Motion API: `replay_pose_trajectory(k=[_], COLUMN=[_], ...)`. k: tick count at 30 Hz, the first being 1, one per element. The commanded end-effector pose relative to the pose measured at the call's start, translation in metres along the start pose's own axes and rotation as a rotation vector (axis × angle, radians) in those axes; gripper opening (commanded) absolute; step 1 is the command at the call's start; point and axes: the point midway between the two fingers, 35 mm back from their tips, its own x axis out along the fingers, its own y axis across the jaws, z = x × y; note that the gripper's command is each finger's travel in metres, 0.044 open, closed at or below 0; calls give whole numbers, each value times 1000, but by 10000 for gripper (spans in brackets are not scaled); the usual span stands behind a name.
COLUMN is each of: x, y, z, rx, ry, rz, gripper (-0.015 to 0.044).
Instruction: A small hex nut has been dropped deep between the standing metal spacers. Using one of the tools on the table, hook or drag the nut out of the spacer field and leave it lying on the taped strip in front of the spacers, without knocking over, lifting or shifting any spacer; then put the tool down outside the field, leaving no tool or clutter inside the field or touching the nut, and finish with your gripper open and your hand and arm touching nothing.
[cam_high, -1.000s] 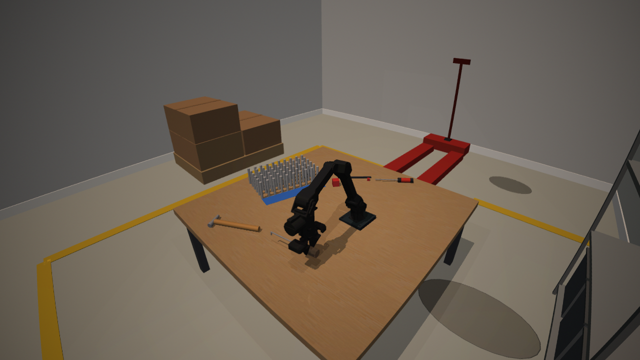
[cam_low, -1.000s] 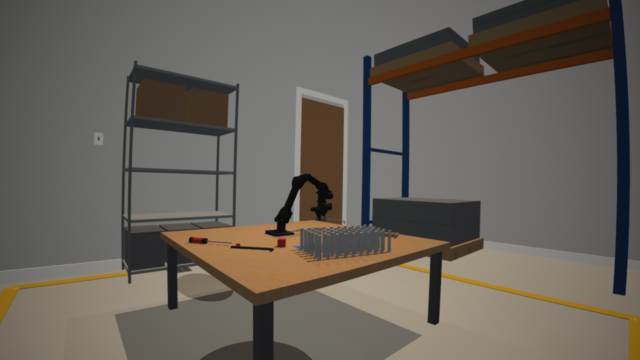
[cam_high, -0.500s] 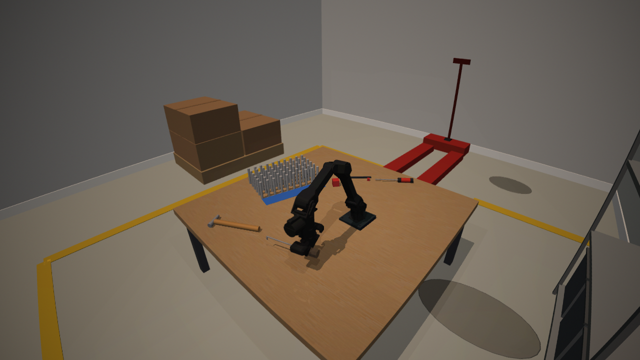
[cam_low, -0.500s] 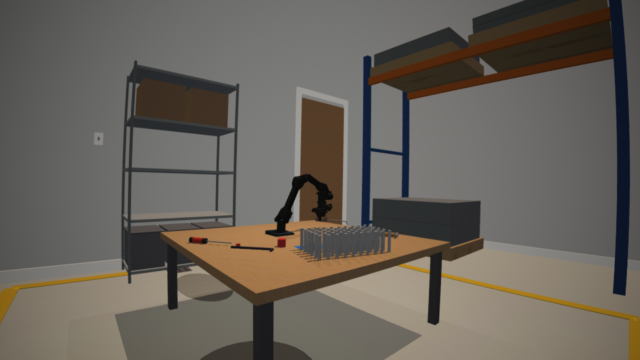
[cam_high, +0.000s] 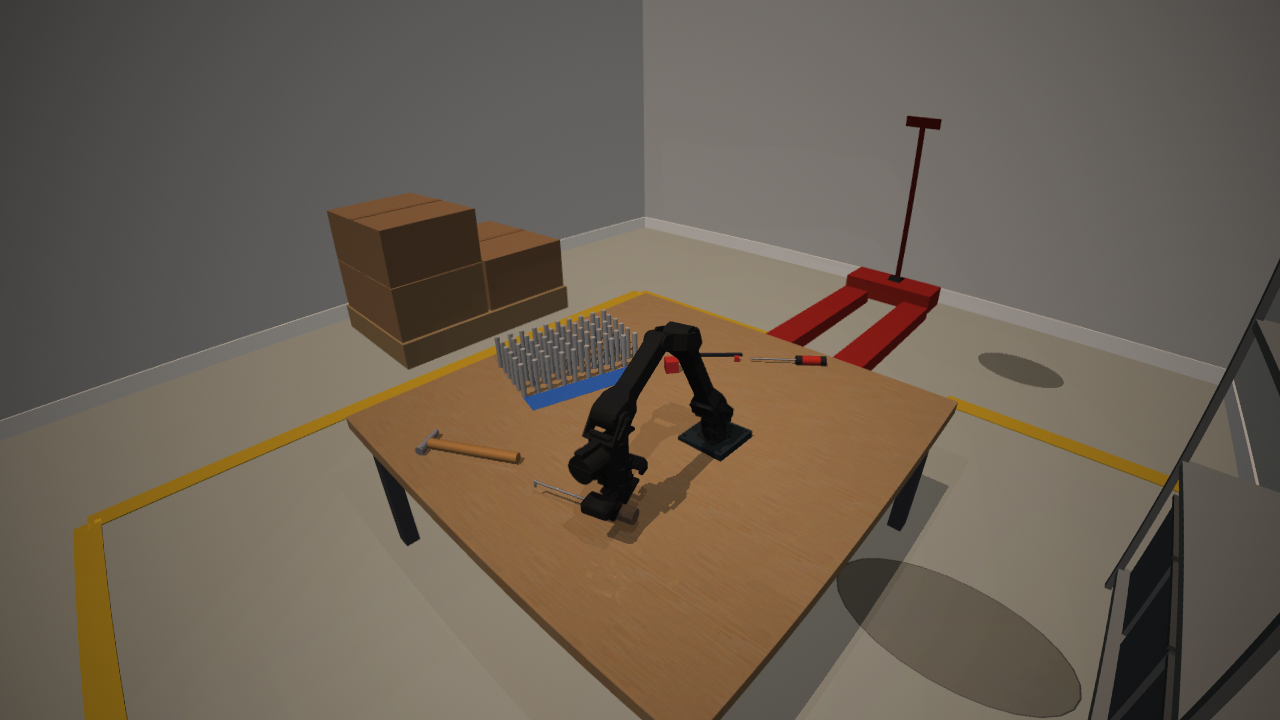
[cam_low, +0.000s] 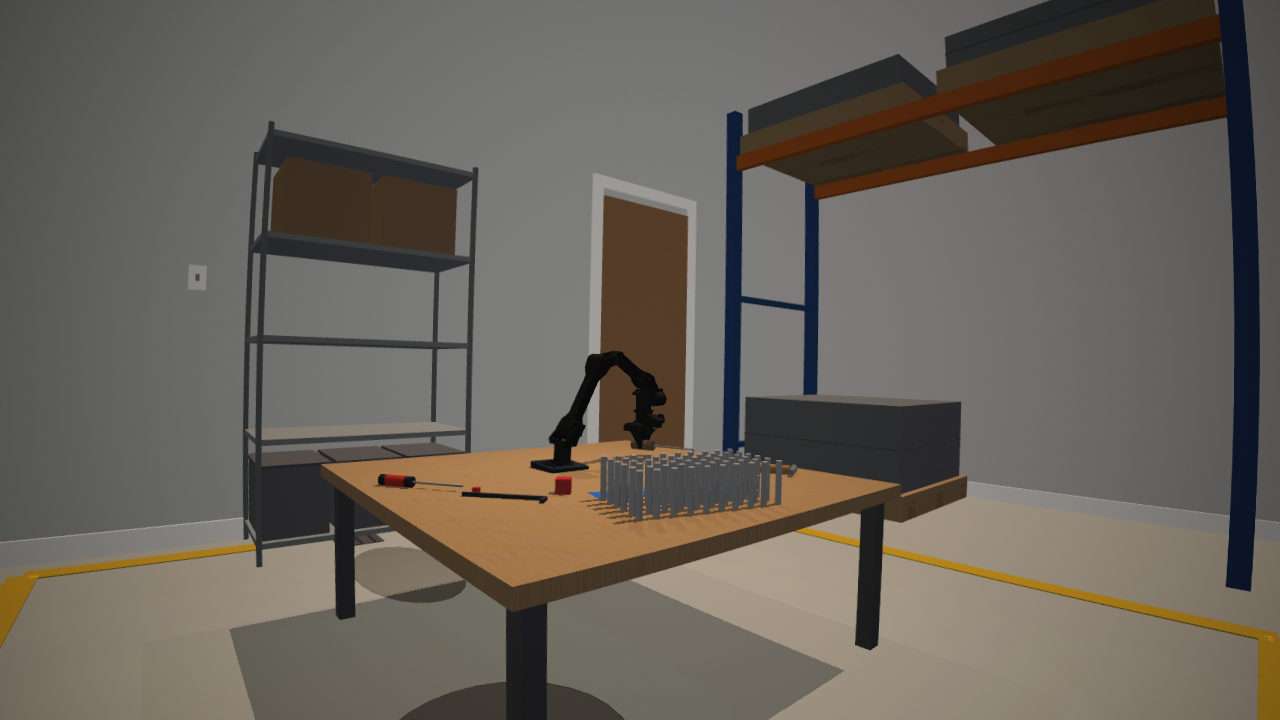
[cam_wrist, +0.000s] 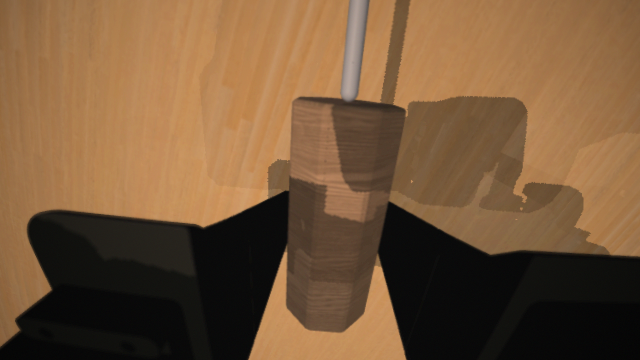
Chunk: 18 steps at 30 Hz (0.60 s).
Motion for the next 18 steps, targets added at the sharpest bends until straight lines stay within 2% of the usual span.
replay_pose_trajectory(k=[1,18], x=[8,31], y=[-1,-3], z=[0,-1], rx=[-3,1], ry=[1,0], rz=[-4,1], gripper=[0,0])
